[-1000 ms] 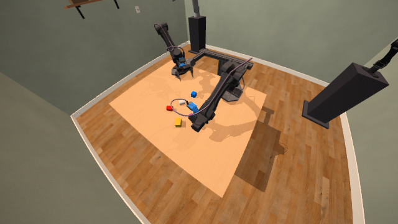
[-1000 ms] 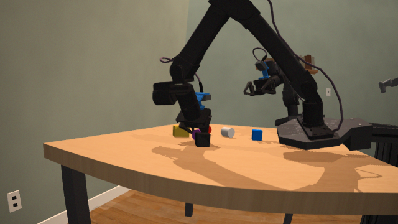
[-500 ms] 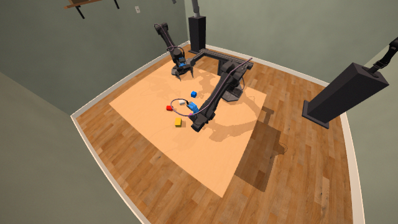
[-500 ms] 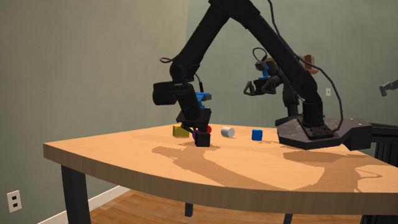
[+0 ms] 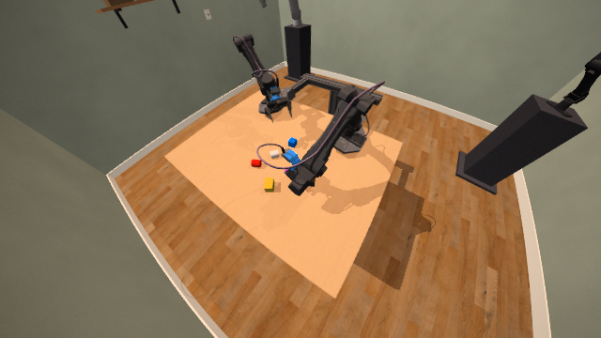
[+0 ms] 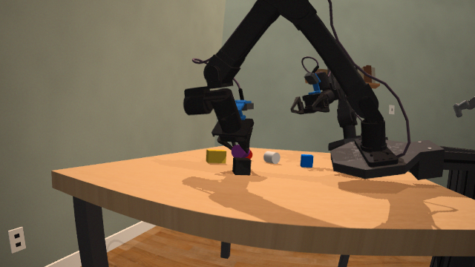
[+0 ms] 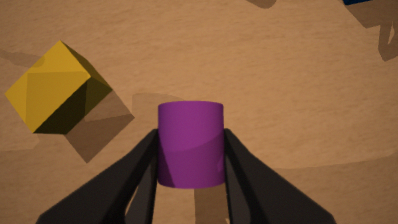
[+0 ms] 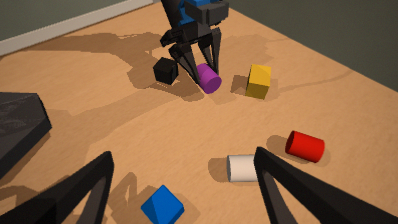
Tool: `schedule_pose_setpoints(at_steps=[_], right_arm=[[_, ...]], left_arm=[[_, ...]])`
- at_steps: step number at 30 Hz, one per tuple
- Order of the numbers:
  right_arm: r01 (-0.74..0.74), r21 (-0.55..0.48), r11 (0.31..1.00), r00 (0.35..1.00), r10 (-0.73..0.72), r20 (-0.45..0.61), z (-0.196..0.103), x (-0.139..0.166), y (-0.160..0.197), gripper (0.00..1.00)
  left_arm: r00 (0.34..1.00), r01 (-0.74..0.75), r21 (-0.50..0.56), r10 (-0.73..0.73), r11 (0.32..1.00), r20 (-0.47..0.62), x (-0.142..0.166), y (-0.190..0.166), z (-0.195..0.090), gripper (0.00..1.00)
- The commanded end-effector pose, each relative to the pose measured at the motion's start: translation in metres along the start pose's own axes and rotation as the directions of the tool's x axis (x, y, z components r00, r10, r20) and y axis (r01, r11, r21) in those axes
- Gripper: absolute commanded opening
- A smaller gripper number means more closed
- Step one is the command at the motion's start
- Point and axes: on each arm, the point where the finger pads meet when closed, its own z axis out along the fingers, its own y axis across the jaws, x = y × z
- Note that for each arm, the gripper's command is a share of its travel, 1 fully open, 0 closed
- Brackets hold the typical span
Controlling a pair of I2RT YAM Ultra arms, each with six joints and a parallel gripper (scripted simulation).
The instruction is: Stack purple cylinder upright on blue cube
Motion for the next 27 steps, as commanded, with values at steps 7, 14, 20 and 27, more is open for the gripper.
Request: schedule_pose_setpoints(at_steps=[7,14,20,27], right_arm=[[0.012,-0.002,1.000,0.999,-0.012,-0.030,0.002,0.000,-0.013,1.00],[-0.059,0.176,0.983,0.984,0.087,-0.156,-0.009,0.014,-0.110,1.00],[-0.118,0.321,0.940,0.965,0.185,-0.188,-0.038,0.020,-0.182,1.00],[-0.198,0.538,0.819,0.920,0.345,-0.188,-0.112,0.035,-0.276,1.00]], left_arm=[[1.000,-0.008,-0.005,0.008,1.000,0.018,-0.025,0.007,-0.020,0.34],[1.000,-0.010,-0.005,0.010,1.000,0.018,-0.025,0.007,-0.020,0.34],[1.000,-0.010,-0.005,0.010,1.000,0.018,-0.025,0.007,-0.020,0.34],[1.000,-0.011,-0.010,0.011,1.000,0.017,-0.022,0.007,-0.019,0.34]])
